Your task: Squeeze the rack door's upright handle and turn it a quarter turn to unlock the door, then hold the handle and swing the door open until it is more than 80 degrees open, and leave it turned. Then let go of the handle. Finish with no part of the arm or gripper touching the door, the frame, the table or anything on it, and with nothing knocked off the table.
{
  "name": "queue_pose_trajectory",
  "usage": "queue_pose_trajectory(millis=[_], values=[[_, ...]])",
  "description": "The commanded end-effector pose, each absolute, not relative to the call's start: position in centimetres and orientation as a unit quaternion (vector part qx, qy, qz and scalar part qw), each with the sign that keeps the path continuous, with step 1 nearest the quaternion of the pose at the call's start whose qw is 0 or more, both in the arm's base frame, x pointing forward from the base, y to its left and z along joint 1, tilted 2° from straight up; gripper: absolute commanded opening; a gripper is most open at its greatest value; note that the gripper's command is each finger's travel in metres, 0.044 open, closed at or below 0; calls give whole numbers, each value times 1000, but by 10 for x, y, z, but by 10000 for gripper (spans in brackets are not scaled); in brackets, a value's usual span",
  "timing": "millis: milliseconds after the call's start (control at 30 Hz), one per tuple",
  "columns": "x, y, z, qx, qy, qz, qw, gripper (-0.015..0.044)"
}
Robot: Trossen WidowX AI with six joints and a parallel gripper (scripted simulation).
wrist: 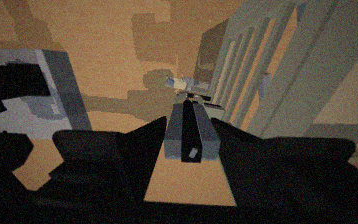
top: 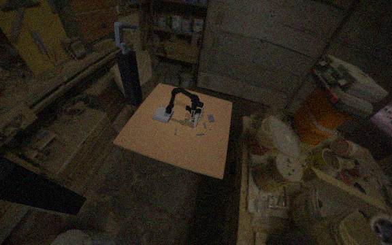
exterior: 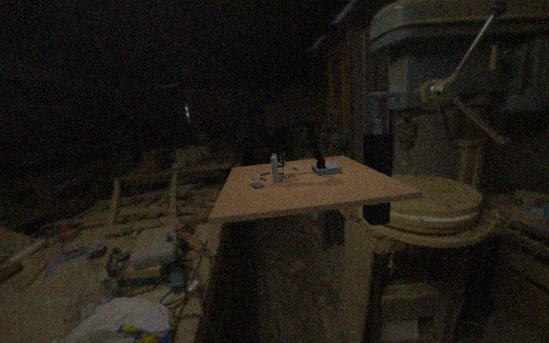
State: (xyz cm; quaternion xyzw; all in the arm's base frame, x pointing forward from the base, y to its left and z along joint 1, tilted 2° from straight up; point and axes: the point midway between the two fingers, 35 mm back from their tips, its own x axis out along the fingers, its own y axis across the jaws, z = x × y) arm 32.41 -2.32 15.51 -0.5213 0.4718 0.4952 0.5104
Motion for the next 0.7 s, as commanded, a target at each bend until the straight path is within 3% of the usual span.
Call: queue_pose_trajectory(millis=[0,667], values=[[325,-23,155,-522,470,497,510,210],[325,-23,155,-522,470,497,510,77]])
